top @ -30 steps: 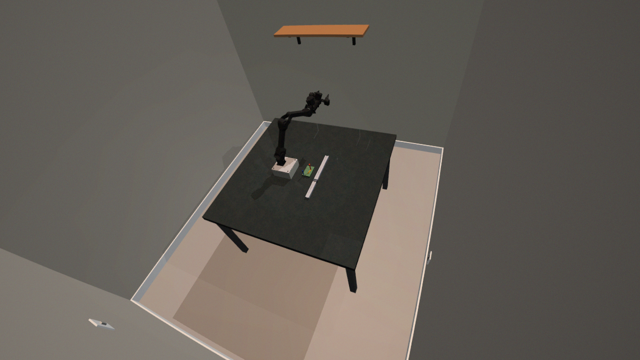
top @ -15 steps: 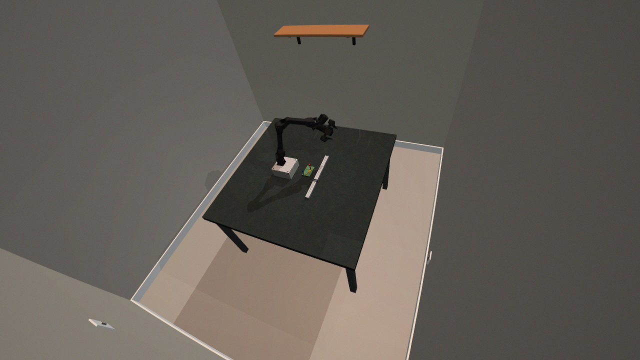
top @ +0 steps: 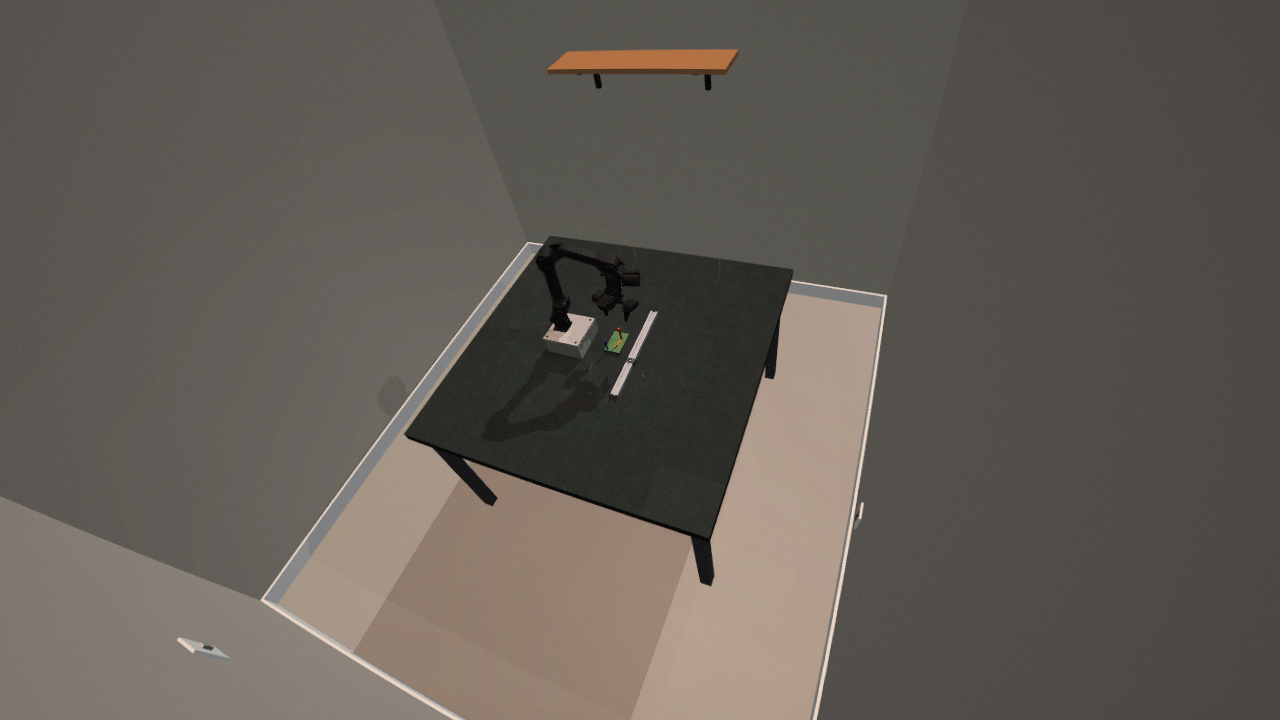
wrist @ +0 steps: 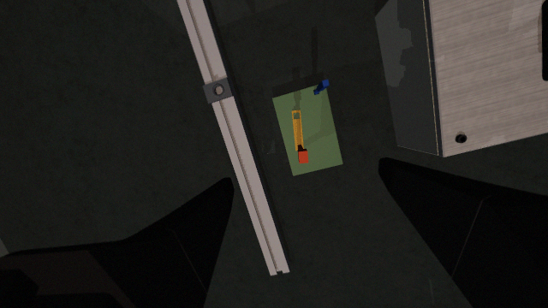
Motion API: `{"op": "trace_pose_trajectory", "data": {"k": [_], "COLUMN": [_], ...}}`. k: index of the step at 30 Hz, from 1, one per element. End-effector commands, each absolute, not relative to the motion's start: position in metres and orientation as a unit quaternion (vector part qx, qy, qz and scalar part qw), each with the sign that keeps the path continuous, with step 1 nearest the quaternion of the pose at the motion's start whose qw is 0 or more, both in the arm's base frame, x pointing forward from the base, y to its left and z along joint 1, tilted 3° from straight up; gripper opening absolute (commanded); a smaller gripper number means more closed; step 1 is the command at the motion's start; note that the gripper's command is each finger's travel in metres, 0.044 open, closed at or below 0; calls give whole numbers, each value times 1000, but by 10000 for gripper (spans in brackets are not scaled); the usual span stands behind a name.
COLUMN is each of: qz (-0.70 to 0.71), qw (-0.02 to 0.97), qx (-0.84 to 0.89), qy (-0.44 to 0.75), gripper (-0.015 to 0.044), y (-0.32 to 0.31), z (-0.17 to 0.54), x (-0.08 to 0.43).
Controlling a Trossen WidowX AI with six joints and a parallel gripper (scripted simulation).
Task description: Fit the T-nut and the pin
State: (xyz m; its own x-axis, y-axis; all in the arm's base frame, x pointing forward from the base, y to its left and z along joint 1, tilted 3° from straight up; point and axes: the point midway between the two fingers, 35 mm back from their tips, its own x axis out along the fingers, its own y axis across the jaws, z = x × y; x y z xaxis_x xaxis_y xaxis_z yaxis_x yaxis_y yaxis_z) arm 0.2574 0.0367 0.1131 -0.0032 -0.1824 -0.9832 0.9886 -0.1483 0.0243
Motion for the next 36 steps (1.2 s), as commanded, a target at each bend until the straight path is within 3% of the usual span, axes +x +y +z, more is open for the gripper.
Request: {"op": "trace_pose_trajectory", "data": {"k": [1, 11, 36], "qz": [-592, -592, -592], "qw": [499, 499, 499], "qx": [488, 488, 488], "qy": [403, 403, 403], "gripper": [440, 440, 440], "y": [34, 37, 39], "z": [114, 55, 20], "x": [249, 250, 254]}}
